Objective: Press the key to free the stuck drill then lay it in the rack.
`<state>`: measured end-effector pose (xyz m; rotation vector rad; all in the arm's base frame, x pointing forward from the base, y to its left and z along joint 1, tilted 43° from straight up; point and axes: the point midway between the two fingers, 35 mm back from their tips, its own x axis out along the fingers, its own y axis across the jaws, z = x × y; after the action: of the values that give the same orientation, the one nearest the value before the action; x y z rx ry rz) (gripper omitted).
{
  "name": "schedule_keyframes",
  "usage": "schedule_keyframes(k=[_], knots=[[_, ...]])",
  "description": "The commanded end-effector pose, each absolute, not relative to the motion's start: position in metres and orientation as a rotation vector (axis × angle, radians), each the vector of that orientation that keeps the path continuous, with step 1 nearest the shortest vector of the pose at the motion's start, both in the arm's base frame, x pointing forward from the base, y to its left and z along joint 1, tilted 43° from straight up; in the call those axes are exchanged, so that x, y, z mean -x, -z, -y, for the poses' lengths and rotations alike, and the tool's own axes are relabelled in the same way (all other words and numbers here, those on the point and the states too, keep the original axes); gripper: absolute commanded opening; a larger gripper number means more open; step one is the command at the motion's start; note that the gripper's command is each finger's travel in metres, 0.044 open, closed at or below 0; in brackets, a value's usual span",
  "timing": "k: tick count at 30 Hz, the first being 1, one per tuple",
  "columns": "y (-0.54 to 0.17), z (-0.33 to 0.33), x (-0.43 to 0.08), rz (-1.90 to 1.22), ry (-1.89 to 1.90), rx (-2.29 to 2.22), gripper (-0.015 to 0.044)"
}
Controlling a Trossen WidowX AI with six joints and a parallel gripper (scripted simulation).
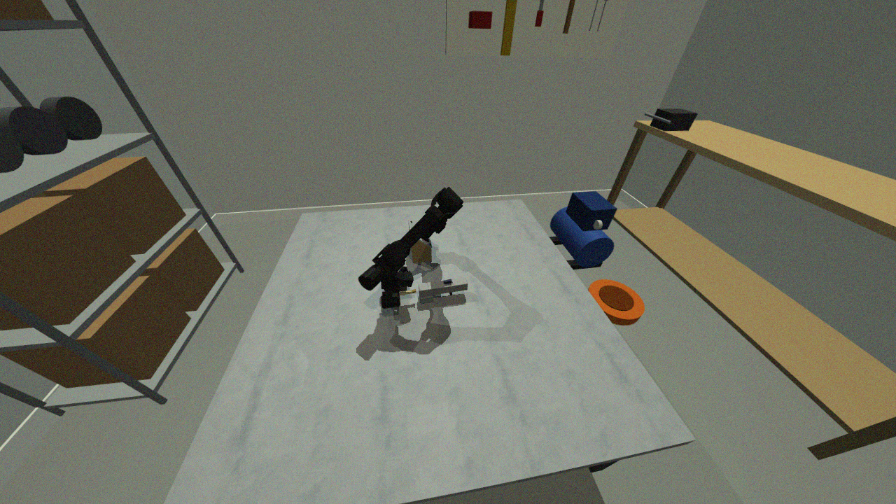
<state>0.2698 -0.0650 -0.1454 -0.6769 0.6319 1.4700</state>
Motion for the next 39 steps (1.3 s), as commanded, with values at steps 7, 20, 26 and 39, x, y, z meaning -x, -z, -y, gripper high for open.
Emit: schedule_keyframes(k=[7,20,26,39], knots=[[0.157,0.074,-0.268,-0.635,-1.478,0.671,0.0000],[0.151,0.082,-0.269,-0.635,-1.477,0.671,0.0000],[0.149,0.084,-0.268,-0.635,-1.477,0.671,0.0000],[0.144,0.089,-0.266,-0.635,-1.477,0.671,0.0000]])
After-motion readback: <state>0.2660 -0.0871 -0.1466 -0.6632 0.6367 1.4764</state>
